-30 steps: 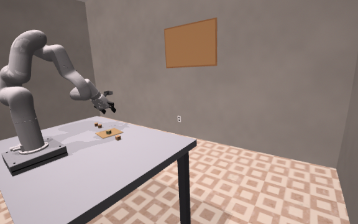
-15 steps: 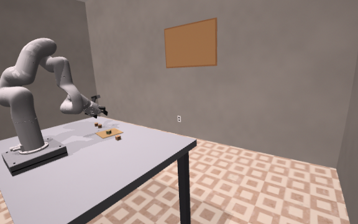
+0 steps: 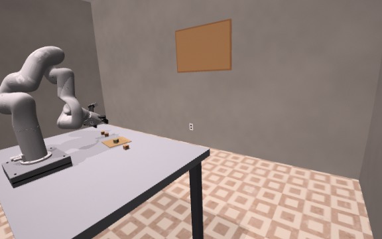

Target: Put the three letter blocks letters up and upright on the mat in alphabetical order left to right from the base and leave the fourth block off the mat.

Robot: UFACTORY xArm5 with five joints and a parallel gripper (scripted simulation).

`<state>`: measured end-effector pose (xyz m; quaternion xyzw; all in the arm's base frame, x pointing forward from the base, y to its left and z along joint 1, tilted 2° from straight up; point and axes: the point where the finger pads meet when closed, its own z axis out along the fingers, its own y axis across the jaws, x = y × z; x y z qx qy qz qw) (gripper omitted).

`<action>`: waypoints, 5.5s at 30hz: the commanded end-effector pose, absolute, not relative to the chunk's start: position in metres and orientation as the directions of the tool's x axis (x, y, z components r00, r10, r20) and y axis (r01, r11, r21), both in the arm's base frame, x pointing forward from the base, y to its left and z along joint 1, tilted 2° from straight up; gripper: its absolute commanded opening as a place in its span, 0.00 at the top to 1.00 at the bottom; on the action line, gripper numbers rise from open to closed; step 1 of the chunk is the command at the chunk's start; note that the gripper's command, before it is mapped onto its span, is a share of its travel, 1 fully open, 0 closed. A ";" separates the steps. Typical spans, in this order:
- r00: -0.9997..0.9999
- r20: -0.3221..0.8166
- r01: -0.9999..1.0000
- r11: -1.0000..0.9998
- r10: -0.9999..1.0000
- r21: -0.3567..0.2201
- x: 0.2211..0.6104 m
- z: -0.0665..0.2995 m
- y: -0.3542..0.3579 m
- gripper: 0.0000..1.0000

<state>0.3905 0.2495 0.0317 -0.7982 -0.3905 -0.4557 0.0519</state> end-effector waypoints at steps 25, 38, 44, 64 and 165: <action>0.264 0.775 0.673 -0.685 0.575 0.279 0.387 0.033 0.251 0.00; 0.264 0.775 0.673 -0.685 0.575 0.279 0.387 0.033 0.251 0.00; 0.264 0.775 0.673 -0.685 0.575 0.279 0.387 0.033 0.251 0.00; 0.282 0.768 0.669 -0.691 0.575 0.272 0.392 0.032 0.249 0.00; 0.463 -0.099 0.867 -0.473 0.881 -0.159 0.386 0.212 0.025 0.00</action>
